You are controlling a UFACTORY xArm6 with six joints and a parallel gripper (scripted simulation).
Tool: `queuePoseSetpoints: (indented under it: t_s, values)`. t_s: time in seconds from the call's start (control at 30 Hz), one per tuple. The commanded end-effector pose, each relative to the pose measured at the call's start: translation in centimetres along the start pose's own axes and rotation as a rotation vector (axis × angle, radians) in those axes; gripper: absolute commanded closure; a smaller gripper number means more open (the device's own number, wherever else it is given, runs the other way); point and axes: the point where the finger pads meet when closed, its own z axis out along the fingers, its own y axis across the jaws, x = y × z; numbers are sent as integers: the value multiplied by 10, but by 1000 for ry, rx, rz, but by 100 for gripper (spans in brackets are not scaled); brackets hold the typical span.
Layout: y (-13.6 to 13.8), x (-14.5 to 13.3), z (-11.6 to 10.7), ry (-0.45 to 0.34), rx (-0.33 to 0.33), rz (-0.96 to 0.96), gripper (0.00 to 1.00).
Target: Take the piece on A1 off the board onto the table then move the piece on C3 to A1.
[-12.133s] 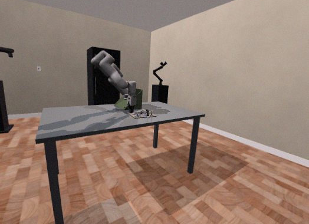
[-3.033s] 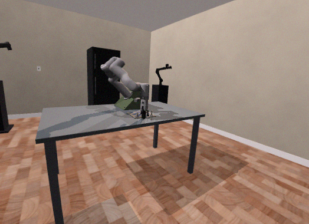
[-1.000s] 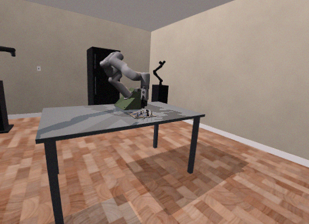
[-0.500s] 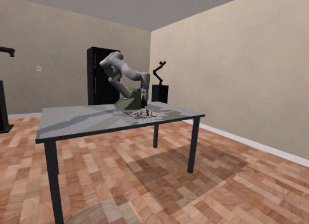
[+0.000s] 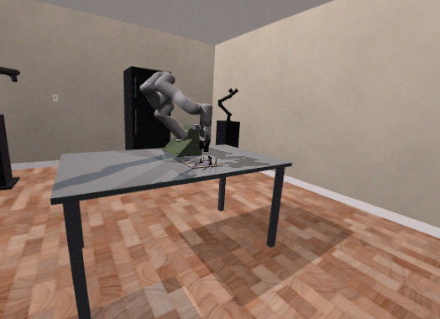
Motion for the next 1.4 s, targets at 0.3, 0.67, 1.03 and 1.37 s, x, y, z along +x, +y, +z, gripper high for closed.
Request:
queuePoseSetpoints:
  t_s: [0.3, 0.67, 1.03, 1.37]
  values:
    - [63, -7, -1, -6, 17, -665, 0]
    - [63, -7, -1, -22, 24, -894, 65]
    - [63, -7, -1, -22, 24, -894, 65]
    - [63, -7, -1, -22, 24, -894, 65]
